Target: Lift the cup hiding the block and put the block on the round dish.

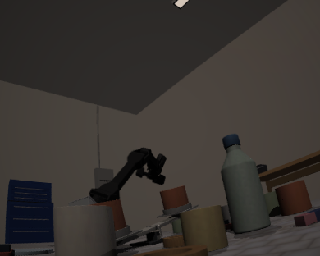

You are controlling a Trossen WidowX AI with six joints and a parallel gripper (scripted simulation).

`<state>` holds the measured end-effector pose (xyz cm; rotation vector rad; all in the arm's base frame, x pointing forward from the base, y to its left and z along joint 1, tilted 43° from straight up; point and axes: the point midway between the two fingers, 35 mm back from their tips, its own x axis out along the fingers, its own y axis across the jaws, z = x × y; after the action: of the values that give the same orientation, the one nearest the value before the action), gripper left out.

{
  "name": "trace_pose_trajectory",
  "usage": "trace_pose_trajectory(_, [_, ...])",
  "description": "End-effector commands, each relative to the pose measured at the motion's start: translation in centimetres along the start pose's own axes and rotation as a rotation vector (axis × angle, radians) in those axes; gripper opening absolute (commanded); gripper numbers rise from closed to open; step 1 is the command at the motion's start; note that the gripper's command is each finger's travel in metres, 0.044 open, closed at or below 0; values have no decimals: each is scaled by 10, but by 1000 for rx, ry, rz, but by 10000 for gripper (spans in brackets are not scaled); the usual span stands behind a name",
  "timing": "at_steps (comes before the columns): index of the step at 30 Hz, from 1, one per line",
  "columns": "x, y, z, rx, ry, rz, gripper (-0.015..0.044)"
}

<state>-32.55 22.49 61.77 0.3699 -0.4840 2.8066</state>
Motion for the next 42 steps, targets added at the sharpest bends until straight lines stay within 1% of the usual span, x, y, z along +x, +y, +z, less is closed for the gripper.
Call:
trace_pose_trajectory(1, [-1,-2,-1,-2,4,-4,426])
trace_pose_trajectory(2, [-3,-7,-5,-7,16,-16,440])
trace_pose_trajectory(9, [-40,-76,-52,-64,176,-180,440])
trace_pose_trajectory(13, [-71,-115,-81,-81,277,-270,440])
trace_pose_trajectory(18, [-119,-160,-116,-85,402,-381,440])
trace_pose_trajectory(24, [-191,-203,-148,-54,537,-530,440])
trace_pose_trajectory(30, [-272,-232,-171,2,653,-687,440])
trace_pose_trajectory(36, [-357,-245,-184,12,769,-814,440])
trace_pose_trajectory(42, [-444,-240,-199,73,874,-949,440])
